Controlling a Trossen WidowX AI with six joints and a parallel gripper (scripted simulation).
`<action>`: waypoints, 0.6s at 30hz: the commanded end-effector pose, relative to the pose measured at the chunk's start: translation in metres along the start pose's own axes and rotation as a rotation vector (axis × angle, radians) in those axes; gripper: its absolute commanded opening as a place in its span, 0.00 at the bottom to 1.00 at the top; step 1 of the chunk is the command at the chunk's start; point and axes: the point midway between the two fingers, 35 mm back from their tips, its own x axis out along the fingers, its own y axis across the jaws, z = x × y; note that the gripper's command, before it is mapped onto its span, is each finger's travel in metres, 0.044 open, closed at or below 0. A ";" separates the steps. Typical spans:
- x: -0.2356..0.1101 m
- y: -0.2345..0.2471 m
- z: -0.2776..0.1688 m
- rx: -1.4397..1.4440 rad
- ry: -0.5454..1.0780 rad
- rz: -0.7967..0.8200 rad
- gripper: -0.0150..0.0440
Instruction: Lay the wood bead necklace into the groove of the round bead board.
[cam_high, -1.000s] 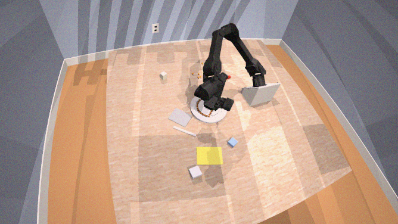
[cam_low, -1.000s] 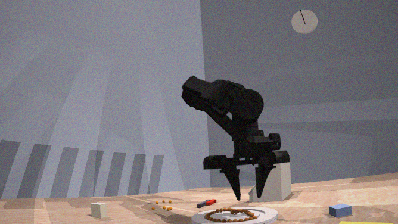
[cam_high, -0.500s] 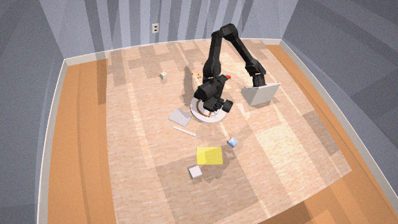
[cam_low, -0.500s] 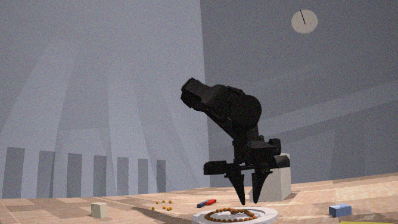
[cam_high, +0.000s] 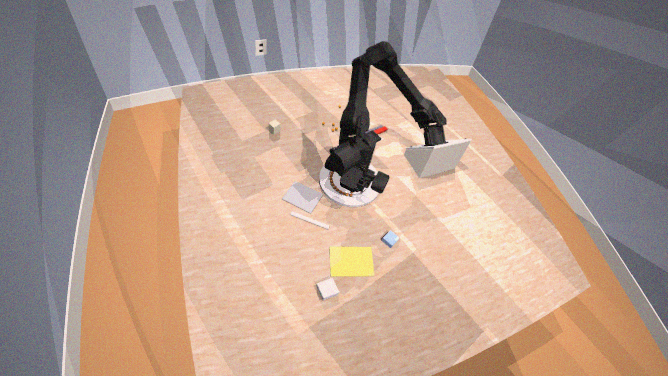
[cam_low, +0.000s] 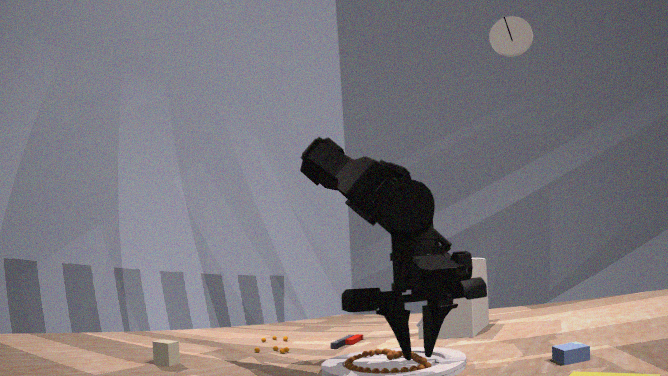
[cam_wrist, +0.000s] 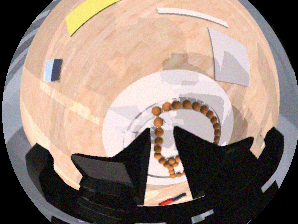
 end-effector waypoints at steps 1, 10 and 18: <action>0.006 0.003 -0.003 -0.013 0.012 0.002 0.46; 0.004 0.001 -0.001 -0.004 0.006 0.002 0.28; 0.004 0.001 -0.001 -0.004 0.006 0.002 0.25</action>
